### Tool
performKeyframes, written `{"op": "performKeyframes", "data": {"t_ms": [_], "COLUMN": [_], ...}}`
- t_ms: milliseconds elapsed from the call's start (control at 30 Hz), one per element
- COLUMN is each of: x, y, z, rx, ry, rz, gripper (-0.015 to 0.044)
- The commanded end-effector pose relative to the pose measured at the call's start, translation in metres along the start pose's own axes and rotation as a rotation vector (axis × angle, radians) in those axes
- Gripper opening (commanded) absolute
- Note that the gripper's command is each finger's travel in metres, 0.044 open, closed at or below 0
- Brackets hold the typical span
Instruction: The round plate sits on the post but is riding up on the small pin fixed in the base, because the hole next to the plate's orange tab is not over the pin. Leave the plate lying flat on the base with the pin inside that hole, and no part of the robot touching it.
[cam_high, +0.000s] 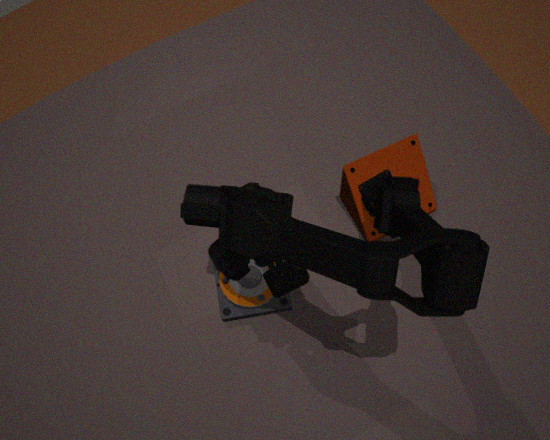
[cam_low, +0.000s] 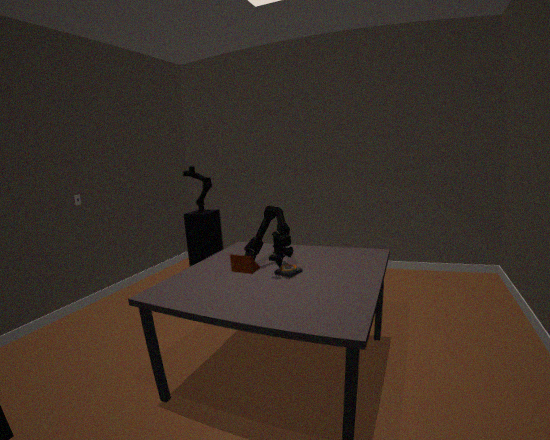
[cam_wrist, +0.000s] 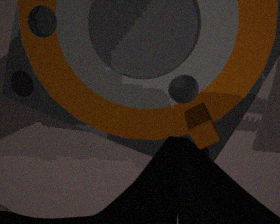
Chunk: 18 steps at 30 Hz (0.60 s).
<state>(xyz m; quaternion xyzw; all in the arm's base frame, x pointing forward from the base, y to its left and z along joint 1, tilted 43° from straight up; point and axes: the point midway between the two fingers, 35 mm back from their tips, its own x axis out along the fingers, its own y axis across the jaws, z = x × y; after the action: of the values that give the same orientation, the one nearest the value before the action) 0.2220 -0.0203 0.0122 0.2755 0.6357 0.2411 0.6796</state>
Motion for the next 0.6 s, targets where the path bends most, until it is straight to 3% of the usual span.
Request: {"op": "performKeyframes", "data": {"t_ms": [0,567], "x": [0.001,0.001], "y": [-0.006,-0.022], "z": [0.003,0.016], "rx": [-0.006,-0.007], "ry": [0.005,0.004], "rz": [-0.007,-0.008], "gripper": [0.0,0.0]}}
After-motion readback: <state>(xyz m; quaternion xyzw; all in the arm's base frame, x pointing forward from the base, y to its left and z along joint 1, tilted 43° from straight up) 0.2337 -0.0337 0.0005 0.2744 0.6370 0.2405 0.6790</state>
